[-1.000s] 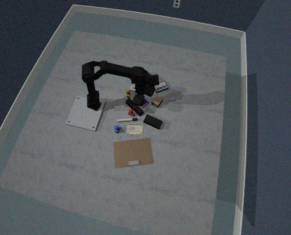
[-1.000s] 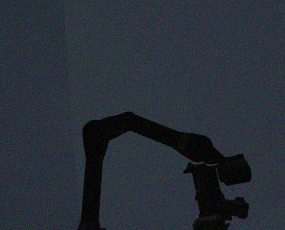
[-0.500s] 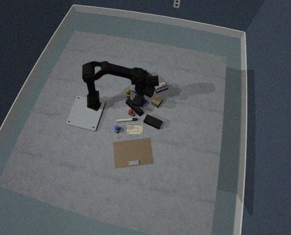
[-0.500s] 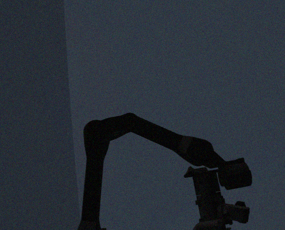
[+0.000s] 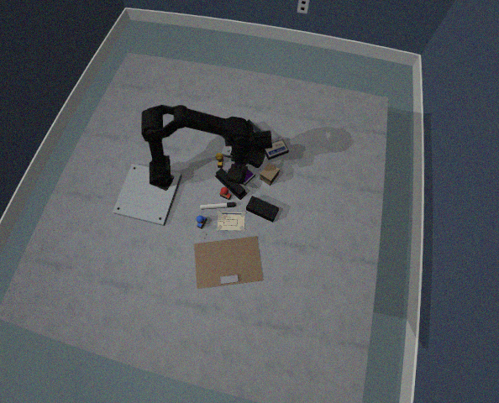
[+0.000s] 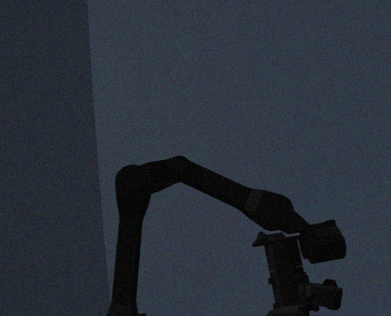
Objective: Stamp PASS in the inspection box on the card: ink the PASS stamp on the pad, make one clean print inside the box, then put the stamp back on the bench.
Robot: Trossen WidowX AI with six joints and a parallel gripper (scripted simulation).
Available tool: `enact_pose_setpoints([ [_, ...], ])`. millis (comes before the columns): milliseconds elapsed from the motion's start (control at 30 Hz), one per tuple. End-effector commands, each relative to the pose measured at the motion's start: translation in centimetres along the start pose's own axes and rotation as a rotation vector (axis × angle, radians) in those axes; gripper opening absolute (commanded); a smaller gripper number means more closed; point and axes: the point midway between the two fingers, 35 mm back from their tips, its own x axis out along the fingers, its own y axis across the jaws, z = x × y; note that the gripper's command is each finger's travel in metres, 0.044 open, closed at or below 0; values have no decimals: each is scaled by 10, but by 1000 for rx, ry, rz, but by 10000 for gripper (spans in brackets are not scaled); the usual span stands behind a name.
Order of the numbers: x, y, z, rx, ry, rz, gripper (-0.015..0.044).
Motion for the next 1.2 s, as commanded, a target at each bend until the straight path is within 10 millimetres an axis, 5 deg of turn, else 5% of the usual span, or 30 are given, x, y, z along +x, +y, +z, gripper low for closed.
enact_pose_setpoints([
  [0,1,0,0,0,2,3,0],
  [1167,5,0,0,0,2,3,0],
])
